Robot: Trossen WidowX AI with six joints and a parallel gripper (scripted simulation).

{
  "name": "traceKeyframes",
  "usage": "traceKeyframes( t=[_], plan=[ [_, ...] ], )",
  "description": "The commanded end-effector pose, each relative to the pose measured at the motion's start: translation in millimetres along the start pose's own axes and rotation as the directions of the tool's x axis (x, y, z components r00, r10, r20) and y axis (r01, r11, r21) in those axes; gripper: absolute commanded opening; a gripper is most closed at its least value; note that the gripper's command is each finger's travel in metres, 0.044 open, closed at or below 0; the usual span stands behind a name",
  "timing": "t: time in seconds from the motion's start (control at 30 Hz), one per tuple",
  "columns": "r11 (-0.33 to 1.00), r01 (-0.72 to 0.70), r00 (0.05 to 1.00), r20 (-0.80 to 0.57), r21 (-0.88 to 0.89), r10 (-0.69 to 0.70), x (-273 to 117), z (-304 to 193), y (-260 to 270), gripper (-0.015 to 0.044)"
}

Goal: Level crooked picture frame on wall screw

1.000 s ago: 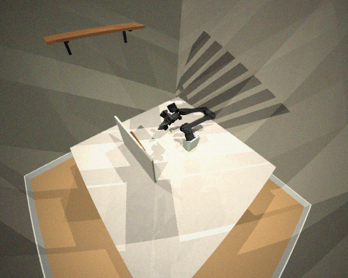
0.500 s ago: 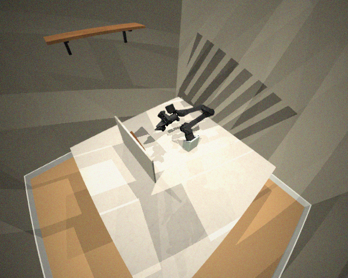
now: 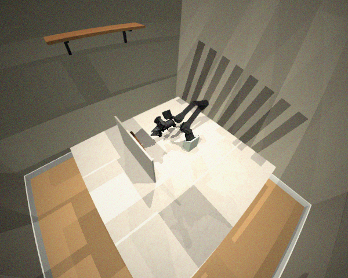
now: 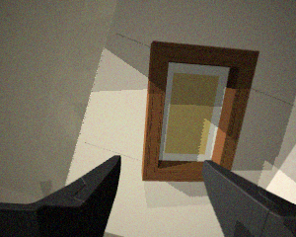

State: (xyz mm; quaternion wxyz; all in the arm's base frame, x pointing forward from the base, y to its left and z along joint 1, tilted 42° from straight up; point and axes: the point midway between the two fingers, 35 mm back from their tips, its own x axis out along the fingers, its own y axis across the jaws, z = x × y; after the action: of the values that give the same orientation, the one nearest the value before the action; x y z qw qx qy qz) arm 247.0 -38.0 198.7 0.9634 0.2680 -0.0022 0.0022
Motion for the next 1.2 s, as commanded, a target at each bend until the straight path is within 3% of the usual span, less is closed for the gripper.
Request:
traceKeyframes(
  t=[0.0,0.37,0.8,1.17],
  plan=[
    [1.000,-0.003,1.000,0.001,0.009,0.003,1,-1,-1,0.0260],
    [1.000,-0.003,1.000,0.001,0.009,0.003,9,2,0,0.0260],
    [1.000,-0.005,1.000,0.004,0.010,0.004,80,-1,-1,0.0260],
    [1.000,-0.005,1.000,0.004,0.010,0.004,81,-1,-1,0.0260]
  ],
)
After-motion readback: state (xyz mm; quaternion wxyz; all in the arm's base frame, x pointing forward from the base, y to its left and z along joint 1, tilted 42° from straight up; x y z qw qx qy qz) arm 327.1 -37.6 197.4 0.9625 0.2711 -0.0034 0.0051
